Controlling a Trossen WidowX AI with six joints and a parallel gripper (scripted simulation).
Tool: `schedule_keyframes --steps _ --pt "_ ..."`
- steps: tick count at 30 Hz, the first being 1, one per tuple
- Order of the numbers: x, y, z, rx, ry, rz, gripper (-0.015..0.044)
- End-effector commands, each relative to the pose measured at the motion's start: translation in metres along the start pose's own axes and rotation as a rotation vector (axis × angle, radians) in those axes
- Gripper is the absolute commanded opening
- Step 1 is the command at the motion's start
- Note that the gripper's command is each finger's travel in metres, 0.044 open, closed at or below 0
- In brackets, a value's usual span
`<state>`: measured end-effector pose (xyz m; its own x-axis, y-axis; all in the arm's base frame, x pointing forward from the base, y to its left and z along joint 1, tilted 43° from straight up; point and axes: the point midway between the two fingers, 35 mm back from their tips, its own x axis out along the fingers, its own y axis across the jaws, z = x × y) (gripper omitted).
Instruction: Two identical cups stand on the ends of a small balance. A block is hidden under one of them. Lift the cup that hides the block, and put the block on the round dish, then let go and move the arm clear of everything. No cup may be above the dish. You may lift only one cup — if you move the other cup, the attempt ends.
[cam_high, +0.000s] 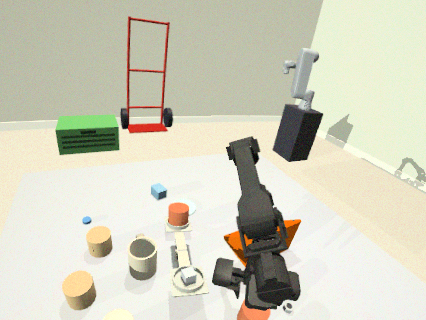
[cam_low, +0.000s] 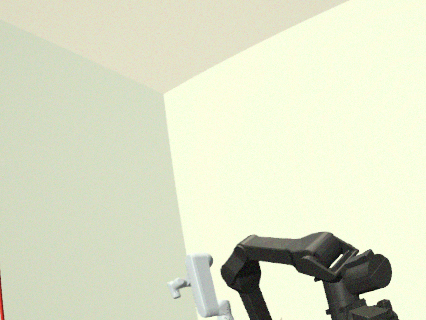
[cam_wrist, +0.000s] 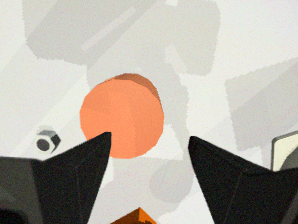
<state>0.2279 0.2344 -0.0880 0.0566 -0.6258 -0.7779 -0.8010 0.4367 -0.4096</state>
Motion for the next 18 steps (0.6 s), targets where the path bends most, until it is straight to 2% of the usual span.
schedule_keyframes --steps 1,18 --pt "-0.007 -0.011 0.002 0.162 -0.01 -0.004 0.026" --pt "-0.02 -0.046 0.002 0.748 -0.014 -0.017 0.026"
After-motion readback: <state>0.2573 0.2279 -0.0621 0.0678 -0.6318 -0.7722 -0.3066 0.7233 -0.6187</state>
